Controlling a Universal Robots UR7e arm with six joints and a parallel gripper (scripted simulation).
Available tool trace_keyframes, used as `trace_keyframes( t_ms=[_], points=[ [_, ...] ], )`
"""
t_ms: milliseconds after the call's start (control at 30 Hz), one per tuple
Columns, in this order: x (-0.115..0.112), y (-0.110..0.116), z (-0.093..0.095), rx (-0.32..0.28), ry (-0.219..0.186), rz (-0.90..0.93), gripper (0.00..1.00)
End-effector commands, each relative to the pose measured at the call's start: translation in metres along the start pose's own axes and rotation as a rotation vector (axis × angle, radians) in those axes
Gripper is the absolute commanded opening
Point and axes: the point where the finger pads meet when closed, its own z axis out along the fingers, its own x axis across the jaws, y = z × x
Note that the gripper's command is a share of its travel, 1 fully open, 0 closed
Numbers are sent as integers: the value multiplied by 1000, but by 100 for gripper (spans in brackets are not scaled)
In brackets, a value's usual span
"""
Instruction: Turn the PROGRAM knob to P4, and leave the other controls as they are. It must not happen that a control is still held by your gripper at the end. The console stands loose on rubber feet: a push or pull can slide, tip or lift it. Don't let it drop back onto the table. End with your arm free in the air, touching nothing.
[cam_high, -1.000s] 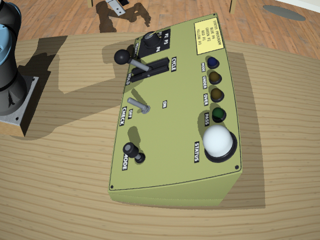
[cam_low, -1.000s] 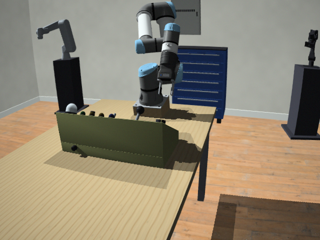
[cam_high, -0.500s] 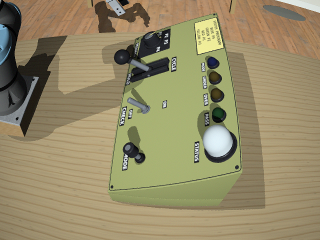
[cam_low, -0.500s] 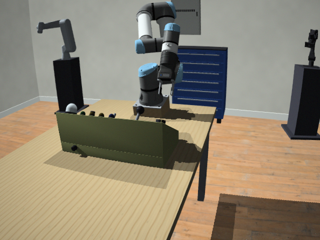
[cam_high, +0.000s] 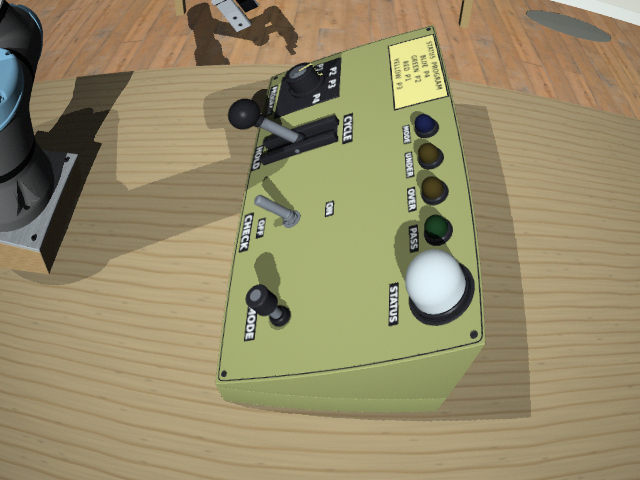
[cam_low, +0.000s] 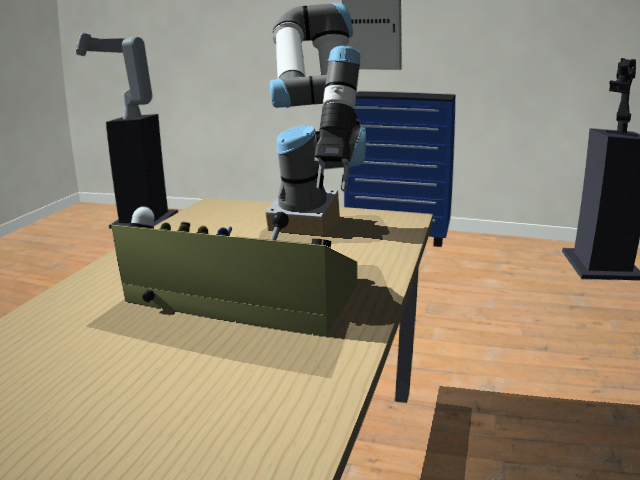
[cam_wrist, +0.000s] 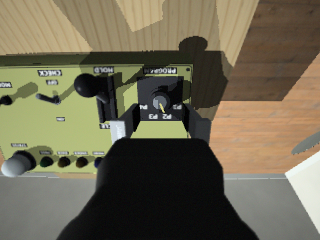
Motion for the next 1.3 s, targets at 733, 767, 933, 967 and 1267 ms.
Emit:
trace_keyframes(
  t_ms=[733,767,933,967,1267],
  points=[
    [-4,12,0,-2,0,0,100],
    [-4,12,0,-2,0,0,100],
    [-4,12,0,-2,0,0,100],
    [-4,12,0,-2,0,0,100],
    [-4,12,0,-2,0,0,100]
  ],
)
